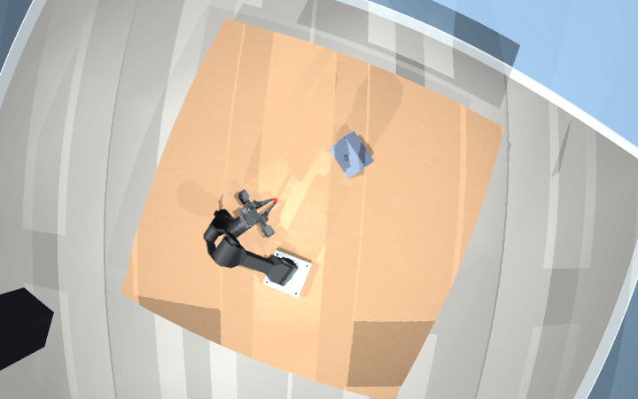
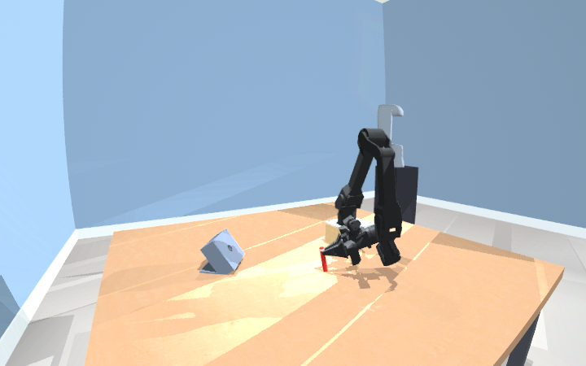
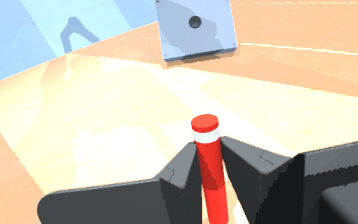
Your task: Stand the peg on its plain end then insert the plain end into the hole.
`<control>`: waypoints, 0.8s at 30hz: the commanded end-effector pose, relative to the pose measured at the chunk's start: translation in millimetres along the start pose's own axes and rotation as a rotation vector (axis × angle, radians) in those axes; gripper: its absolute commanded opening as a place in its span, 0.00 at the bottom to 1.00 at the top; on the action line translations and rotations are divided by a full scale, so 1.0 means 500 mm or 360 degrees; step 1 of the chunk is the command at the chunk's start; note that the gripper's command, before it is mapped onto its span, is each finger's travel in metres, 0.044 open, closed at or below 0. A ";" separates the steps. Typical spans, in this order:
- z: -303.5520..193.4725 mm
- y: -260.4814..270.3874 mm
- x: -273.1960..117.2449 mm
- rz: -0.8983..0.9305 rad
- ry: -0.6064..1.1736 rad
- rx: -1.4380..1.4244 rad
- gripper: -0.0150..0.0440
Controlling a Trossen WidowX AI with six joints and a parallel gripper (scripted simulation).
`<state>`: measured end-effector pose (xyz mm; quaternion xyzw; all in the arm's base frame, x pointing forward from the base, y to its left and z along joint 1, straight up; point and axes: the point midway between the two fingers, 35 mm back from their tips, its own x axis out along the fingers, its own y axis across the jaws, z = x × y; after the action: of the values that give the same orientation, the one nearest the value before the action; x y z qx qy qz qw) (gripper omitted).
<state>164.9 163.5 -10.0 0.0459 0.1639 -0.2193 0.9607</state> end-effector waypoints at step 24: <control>-0.007 -0.001 -0.009 0.0019 -0.0023 -0.0029 0.34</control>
<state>160.7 164.8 -10.6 0.0361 0.1582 -0.2119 0.9637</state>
